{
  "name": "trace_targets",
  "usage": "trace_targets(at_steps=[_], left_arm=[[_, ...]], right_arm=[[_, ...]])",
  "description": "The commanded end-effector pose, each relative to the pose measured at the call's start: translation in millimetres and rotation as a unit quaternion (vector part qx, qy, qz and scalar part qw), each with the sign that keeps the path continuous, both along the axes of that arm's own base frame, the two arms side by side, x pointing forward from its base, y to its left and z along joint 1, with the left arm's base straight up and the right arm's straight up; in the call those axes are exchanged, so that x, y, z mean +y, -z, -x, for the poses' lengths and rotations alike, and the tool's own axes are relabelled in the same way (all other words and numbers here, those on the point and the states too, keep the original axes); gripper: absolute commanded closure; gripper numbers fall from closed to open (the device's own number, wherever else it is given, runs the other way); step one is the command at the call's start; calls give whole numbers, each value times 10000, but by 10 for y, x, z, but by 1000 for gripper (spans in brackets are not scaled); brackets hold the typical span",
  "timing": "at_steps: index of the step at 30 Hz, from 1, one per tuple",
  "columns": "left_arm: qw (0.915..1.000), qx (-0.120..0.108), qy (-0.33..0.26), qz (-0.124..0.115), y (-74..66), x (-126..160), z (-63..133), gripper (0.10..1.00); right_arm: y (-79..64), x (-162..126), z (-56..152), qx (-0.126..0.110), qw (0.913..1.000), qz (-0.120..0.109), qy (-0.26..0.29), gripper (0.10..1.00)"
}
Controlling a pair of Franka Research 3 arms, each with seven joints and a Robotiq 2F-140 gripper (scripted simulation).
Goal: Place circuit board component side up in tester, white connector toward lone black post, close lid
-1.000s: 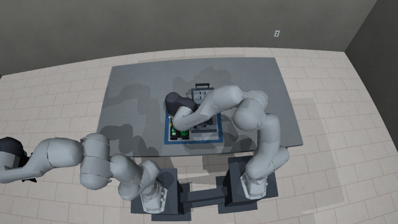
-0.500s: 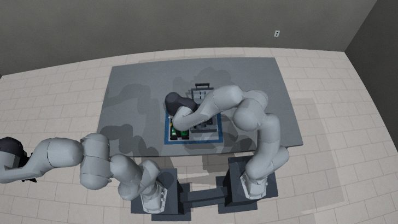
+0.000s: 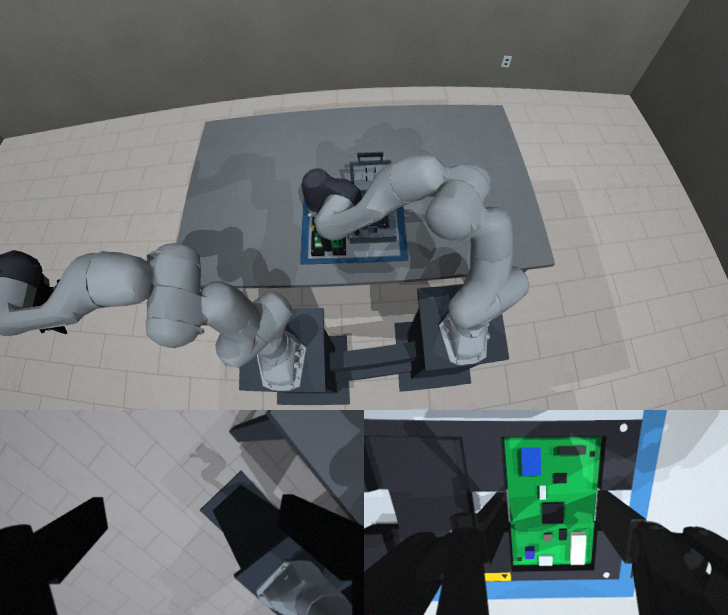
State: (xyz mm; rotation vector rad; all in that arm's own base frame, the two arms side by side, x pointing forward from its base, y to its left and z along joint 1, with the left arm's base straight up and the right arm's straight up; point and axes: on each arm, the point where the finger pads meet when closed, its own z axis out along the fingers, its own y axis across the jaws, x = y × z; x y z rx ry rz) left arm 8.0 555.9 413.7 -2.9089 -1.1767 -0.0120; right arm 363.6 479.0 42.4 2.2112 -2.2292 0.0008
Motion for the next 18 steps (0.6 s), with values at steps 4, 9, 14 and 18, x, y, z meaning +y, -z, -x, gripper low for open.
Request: trace_targets(at_steps=[4, 9, 14, 18], left_arm=[[10000, 0, 0, -3, -2, 1, 0, 98], [10000, 0, 0, -3, -2, 1, 0, 98], [10000, 0, 0, -3, -2, 1, 0, 98], [10000, 0, 0, -3, -2, 1, 0, 98]], right_arm=[[7, 4, 0, -4, 10000, -8, 27, 538], [7, 4, 0, -4, 10000, -8, 27, 557], [7, 4, 0, -4, 10000, -8, 27, 557], [7, 4, 0, -4, 10000, -8, 27, 557]])
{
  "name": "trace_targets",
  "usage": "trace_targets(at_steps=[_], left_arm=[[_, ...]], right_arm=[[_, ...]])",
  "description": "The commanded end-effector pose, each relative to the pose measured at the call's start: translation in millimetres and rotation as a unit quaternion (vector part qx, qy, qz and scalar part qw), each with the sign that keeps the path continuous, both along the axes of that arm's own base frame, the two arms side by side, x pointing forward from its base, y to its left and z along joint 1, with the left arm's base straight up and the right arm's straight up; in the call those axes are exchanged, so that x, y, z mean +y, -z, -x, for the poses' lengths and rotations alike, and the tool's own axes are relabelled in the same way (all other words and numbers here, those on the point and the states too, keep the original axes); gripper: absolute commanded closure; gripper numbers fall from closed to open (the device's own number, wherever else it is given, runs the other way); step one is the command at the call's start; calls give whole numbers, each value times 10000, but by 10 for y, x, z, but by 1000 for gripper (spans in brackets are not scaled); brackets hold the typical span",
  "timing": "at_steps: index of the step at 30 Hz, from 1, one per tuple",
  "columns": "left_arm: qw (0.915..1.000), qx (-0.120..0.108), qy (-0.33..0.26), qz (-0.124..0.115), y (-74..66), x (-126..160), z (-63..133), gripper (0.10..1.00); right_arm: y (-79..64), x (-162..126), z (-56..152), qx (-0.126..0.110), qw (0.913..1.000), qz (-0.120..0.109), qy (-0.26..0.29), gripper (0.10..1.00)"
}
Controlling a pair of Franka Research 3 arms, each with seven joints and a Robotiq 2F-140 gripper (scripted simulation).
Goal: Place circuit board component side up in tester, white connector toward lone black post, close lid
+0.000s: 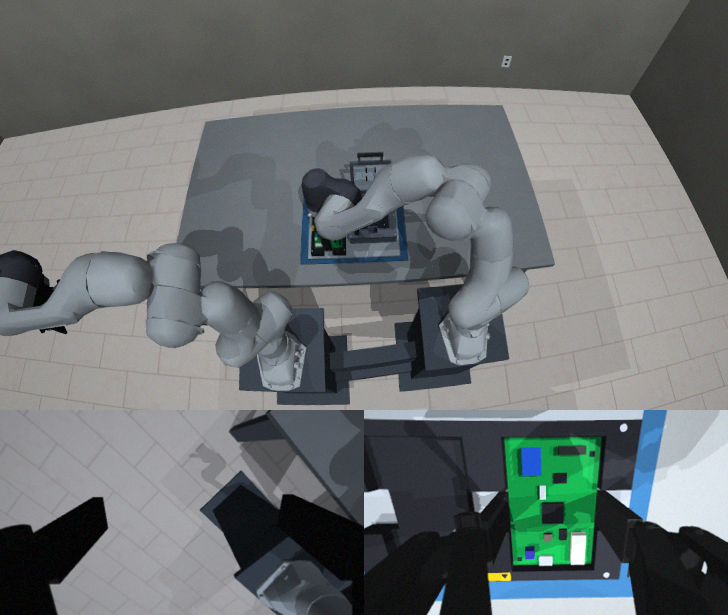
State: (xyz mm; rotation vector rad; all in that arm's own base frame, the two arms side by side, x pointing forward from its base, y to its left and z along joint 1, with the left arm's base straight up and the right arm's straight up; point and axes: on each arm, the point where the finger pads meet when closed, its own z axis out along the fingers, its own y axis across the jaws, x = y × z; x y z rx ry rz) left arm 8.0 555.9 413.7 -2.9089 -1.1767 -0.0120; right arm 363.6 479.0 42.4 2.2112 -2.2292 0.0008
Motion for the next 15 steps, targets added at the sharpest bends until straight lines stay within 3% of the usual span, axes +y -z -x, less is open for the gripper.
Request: trace_targets(at_steps=[1, 15], left_arm=[[10000, 0, 0, -3, -2, 1, 0, 98], [10000, 0, 0, -3, -2, 1, 0, 98]], right_arm=[[7, 4, 0, -4, 10000, -8, 27, 557], [7, 4, 0, -4, 10000, -8, 27, 576]])
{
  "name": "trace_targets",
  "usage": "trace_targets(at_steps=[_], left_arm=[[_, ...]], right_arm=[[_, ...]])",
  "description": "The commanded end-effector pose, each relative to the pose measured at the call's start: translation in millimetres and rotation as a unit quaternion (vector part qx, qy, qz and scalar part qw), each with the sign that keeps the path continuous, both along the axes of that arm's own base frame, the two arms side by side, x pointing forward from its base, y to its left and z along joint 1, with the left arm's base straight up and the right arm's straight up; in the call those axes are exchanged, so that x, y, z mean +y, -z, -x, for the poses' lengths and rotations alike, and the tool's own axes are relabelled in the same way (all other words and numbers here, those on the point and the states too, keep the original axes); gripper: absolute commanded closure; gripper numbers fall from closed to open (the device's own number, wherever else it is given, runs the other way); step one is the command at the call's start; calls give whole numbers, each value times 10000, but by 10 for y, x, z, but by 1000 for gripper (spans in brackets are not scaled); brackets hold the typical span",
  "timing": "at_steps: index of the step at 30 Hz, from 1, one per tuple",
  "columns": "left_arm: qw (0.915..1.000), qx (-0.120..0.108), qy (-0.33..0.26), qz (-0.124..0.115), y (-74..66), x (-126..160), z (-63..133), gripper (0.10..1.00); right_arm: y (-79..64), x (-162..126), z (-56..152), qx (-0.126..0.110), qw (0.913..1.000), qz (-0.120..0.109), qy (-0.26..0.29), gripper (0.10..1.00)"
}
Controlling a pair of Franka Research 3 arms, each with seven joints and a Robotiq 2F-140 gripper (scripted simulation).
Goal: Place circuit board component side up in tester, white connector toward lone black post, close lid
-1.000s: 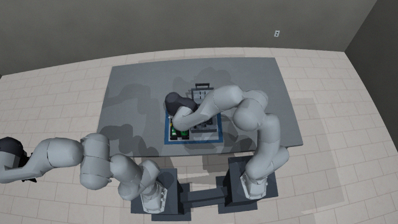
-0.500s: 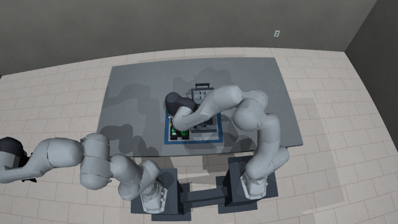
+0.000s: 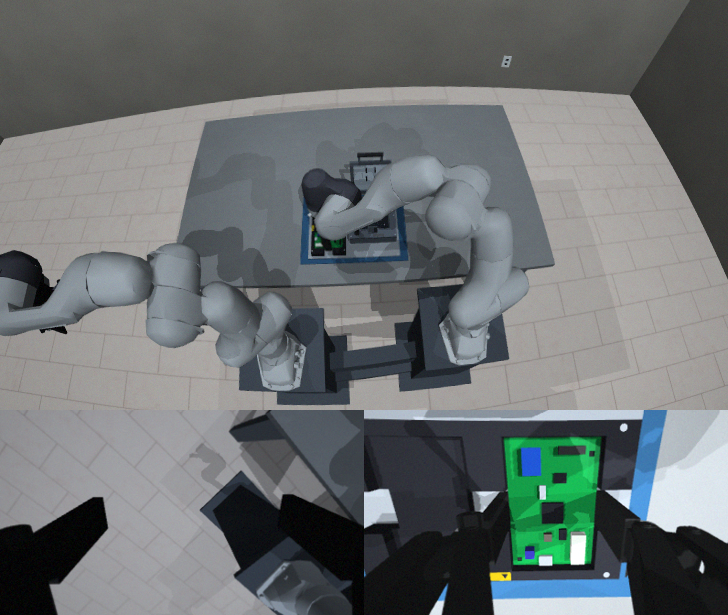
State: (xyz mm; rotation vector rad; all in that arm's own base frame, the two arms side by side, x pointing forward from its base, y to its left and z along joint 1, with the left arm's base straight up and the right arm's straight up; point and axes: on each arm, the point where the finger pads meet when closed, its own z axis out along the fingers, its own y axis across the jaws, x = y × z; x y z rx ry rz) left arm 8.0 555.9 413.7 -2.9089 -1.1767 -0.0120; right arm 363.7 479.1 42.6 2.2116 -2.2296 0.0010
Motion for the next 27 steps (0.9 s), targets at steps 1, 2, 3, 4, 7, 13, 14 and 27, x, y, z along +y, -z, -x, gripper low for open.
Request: trace_targets(at_steps=[1, 2, 3, 4, 7, 13, 14, 27], left_arm=[[10000, 0, 0, -3, -2, 1, 0, 98], [10000, 0, 0, -3, -2, 1, 0, 98], [10000, 0, 0, -3, -2, 1, 0, 98], [10000, 0, 0, -3, -2, 1, 0, 98], [10000, 0, 0, -3, -2, 1, 0, 98], [10000, 0, 0, -3, -2, 1, 0, 98], [10000, 0, 0, -3, -2, 1, 0, 98], [10000, 0, 0, -3, -2, 1, 0, 98]], right_arm=[[9, 3, 1, -2, 10000, -6, 27, 576], [9, 3, 1, -2, 10000, -6, 27, 576], [9, 3, 1, -2, 10000, -6, 27, 588], [9, 3, 1, -2, 10000, -6, 27, 588], [9, 3, 1, -2, 10000, -6, 27, 588], [9, 3, 1, -2, 10000, -6, 27, 588], [9, 3, 1, -2, 10000, -6, 27, 588], [9, 3, 1, -2, 10000, -6, 27, 588]])
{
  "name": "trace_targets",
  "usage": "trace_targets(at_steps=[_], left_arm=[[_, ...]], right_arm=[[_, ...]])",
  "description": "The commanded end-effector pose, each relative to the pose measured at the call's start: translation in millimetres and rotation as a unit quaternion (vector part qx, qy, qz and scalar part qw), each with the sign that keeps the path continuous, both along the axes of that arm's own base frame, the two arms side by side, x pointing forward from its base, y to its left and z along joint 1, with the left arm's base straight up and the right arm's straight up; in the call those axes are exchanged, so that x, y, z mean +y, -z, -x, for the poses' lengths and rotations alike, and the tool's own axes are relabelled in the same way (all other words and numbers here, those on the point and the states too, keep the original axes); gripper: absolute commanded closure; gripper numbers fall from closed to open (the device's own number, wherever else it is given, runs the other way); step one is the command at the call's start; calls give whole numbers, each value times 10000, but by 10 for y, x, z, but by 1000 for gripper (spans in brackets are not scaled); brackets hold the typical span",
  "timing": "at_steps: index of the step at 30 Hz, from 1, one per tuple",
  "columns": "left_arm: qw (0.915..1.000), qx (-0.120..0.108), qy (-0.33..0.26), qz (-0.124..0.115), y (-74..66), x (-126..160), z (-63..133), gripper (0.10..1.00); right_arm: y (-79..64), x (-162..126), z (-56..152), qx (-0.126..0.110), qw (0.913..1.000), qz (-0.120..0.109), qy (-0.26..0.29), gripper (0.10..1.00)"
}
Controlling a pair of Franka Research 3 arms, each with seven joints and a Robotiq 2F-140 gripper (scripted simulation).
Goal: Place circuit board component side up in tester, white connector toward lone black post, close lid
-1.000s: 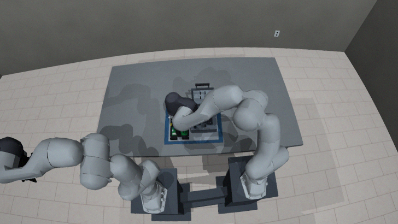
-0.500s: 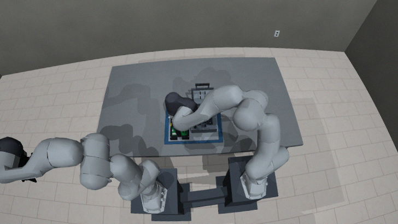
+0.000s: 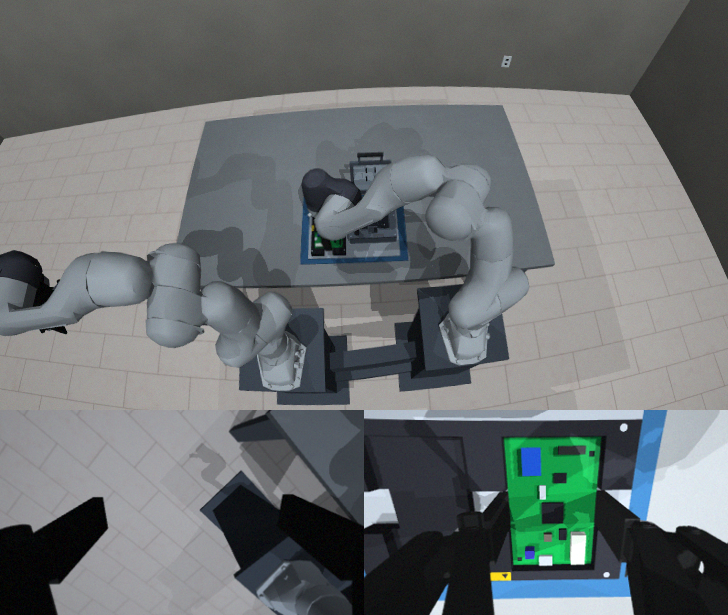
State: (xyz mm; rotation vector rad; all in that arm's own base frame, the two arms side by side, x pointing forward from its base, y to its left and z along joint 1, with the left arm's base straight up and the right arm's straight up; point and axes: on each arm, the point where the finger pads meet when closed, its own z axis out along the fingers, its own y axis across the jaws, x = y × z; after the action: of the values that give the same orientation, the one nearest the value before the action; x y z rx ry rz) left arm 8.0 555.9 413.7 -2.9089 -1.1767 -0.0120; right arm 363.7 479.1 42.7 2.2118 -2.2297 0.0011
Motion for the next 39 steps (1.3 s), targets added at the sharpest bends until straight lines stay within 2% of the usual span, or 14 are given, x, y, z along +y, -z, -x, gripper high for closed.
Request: trace_targets(at_steps=[1, 25, 39], left_arm=[[10000, 0, 0, -3, -2, 1, 0, 98], [10000, 0, 0, -3, -2, 1, 0, 98], [10000, 0, 0, -3, -2, 1, 0, 98]], right_arm=[[10, 3, 2, -1, 10000, -6, 27, 588], [-16, 3, 2, -1, 10000, -6, 27, 588], [-119, 3, 2, -1, 10000, -6, 27, 588]])
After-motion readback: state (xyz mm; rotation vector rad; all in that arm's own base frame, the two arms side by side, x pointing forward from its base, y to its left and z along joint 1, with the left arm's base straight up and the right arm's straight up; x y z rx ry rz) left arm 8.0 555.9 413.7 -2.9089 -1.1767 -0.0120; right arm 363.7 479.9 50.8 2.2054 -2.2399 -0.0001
